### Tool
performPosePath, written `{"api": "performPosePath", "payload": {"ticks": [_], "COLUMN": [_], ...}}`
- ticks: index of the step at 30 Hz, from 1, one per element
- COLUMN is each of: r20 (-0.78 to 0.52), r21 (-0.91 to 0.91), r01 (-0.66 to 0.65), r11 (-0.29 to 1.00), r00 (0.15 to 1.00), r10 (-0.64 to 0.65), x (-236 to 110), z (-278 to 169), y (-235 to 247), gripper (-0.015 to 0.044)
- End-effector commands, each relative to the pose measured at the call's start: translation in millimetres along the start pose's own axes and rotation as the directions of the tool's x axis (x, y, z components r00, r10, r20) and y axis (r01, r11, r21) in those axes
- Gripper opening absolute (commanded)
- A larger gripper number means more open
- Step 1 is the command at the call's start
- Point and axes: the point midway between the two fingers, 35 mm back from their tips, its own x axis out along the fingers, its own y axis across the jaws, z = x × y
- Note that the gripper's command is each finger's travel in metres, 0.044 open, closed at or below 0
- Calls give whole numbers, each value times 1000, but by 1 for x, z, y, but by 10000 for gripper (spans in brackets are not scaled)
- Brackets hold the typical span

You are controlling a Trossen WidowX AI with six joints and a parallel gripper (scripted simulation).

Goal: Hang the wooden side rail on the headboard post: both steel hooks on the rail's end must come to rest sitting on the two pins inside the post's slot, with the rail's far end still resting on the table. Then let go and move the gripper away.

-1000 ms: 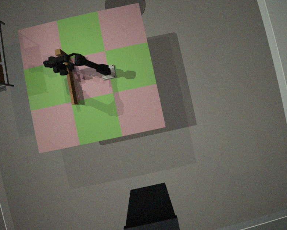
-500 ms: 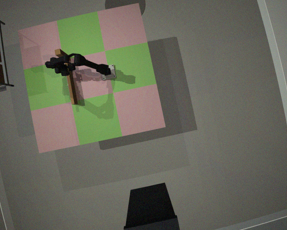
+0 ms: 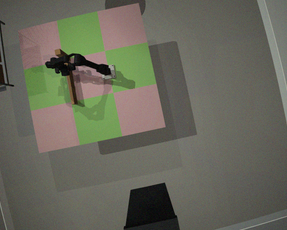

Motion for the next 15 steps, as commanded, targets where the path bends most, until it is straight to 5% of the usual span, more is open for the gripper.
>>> {"api": "performPosePath", "payload": {"ticks": [1, 4, 15], "r20": [5, 5, 5], "r21": [0, 0, 0], "r01": [-1, -1, -1], "r11": [1000, 1000, 1000], "r00": [1000, 1000, 1000], "r10": [1, 1, 1], "x": [1, 1, 0], "z": [1, 1, 1], "y": [0, 0, -2], "gripper": [65, 0, 0]}}
